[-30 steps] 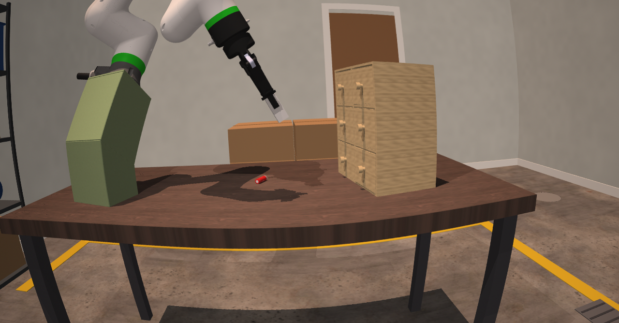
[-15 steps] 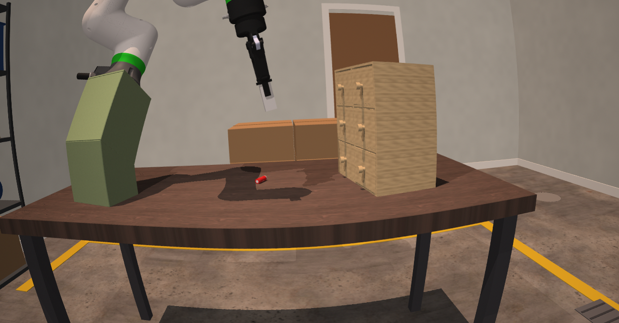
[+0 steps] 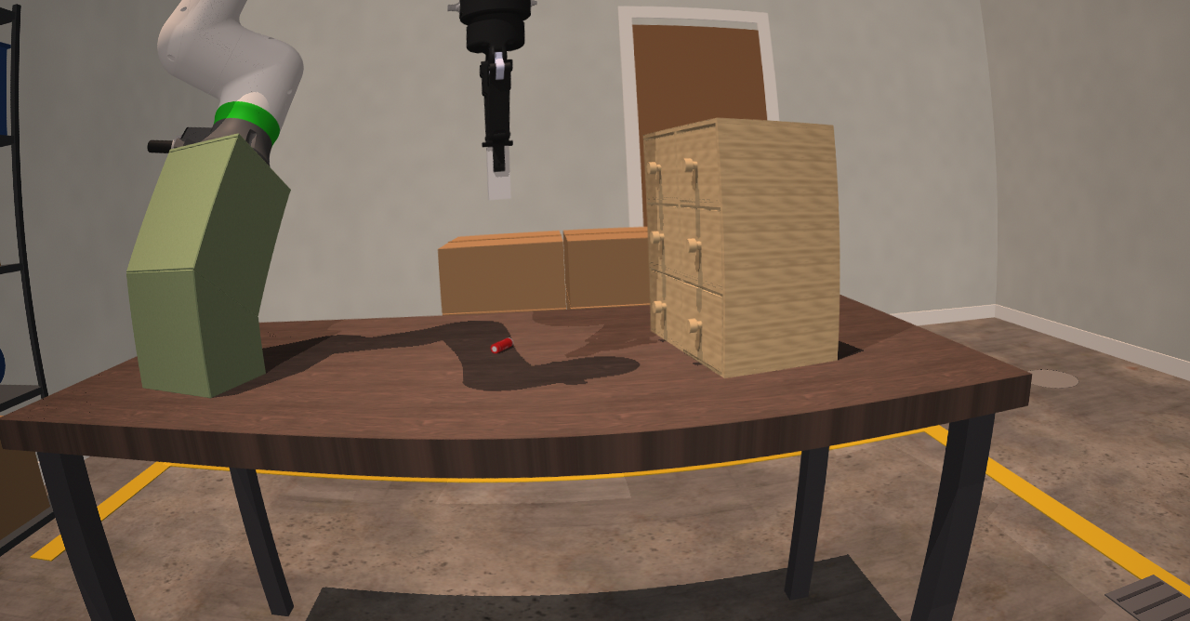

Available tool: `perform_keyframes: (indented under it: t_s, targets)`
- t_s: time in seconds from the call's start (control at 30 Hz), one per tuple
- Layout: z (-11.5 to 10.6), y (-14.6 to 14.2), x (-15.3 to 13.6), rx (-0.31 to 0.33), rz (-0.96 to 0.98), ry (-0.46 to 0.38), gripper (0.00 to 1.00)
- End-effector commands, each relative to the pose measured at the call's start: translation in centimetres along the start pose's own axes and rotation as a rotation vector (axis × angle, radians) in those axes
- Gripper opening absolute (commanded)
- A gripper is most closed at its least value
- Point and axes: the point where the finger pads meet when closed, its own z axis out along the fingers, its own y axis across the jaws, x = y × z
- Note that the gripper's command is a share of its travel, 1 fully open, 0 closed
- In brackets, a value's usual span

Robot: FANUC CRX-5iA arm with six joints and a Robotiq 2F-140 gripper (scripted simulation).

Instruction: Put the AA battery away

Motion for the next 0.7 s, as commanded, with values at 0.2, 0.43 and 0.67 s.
perform_keyframes:
  t_s: [0.2, 0.43, 0.67]
  targets:
    - [-0.10, 0.05, -0.11, -0.001, 0.000, -0.011, 0.00]
    - [-0.10, 0.05, -0.11, -0.001, 0.000, -0.011, 0.00]
    - [-0.10, -0.81, -0.01, -0.001, 0.000, -0.011, 0.00]
